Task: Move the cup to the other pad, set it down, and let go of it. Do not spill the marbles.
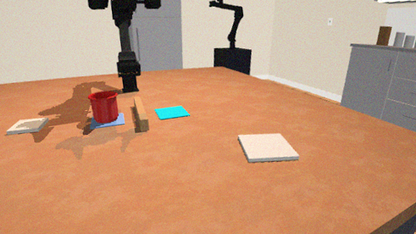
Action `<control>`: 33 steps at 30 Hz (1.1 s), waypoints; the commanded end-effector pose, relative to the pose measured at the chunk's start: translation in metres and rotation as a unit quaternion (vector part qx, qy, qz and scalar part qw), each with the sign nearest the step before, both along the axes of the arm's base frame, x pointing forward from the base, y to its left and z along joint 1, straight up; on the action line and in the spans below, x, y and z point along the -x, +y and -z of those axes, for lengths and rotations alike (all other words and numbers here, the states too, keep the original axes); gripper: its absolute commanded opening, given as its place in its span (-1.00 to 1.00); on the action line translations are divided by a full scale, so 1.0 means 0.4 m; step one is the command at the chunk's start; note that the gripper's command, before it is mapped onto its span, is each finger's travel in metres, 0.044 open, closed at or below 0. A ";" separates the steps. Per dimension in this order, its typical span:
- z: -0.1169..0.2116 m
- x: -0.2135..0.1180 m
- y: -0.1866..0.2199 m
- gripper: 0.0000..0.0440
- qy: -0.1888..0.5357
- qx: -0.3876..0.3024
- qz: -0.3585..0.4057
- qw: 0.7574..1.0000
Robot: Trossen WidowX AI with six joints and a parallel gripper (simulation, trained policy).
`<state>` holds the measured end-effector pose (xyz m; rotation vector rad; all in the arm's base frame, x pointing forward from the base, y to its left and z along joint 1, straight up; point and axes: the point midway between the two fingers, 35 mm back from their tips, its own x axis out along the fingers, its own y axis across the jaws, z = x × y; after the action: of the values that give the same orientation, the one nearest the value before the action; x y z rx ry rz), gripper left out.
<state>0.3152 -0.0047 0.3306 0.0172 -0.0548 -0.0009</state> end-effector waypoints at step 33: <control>0.104 -0.045 0.076 -0.61 0.218 -0.049 -0.019 0.974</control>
<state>0.3321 0.0242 0.2885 0.1082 0.3636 0.0335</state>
